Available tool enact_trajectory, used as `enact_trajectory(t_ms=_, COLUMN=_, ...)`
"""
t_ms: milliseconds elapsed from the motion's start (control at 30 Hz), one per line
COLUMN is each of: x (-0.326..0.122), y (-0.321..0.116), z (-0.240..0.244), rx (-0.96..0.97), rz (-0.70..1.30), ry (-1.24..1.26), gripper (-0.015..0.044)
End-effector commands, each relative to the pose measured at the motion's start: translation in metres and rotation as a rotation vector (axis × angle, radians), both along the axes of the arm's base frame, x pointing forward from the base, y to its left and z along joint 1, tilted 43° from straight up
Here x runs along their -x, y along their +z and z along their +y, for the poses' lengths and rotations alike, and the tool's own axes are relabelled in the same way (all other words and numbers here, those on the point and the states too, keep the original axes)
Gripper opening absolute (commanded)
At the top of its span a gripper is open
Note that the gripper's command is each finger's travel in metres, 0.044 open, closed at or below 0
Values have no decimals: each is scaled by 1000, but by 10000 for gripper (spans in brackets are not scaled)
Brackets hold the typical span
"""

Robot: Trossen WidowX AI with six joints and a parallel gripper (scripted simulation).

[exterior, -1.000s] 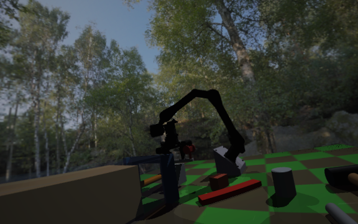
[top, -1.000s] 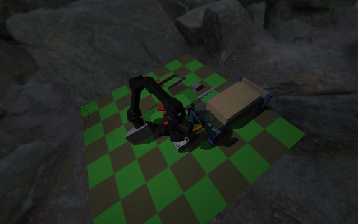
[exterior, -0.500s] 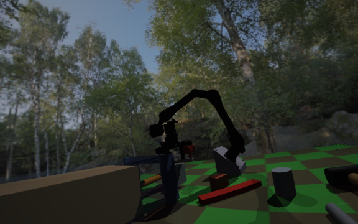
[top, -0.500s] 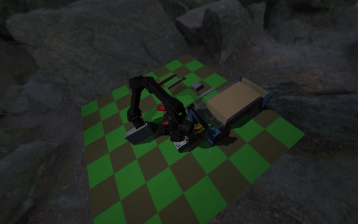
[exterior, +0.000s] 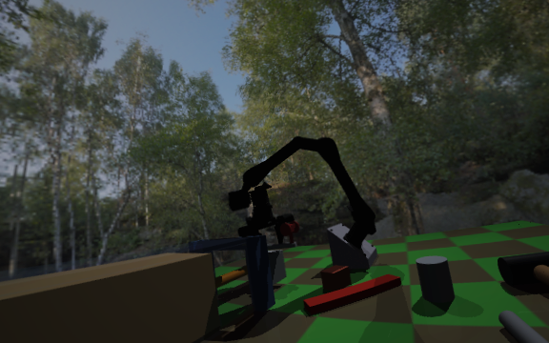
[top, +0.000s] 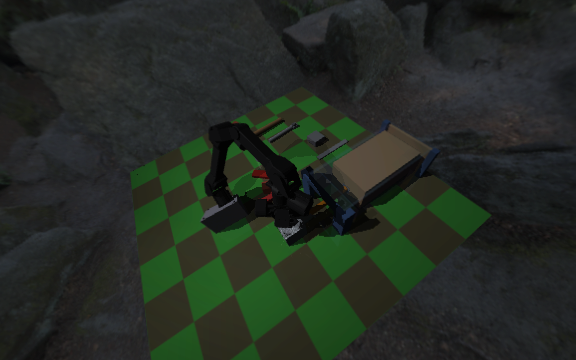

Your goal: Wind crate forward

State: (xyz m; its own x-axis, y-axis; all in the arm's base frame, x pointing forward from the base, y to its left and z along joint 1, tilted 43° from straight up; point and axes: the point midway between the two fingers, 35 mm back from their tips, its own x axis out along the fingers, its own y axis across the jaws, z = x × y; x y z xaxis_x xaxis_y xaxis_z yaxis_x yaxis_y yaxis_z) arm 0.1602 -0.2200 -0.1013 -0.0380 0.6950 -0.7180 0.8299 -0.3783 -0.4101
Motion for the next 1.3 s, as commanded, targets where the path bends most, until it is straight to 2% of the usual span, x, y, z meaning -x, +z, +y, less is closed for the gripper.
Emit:
enact_trajectory(t_ms=0, x=-26, y=-6, z=-6, rx=-63, rz=487, ry=-700, gripper=0)
enact_trajectory(t_ms=1267, x=-25, y=-10, z=-8, rx=-89, rz=592, ry=-730, gripper=0)
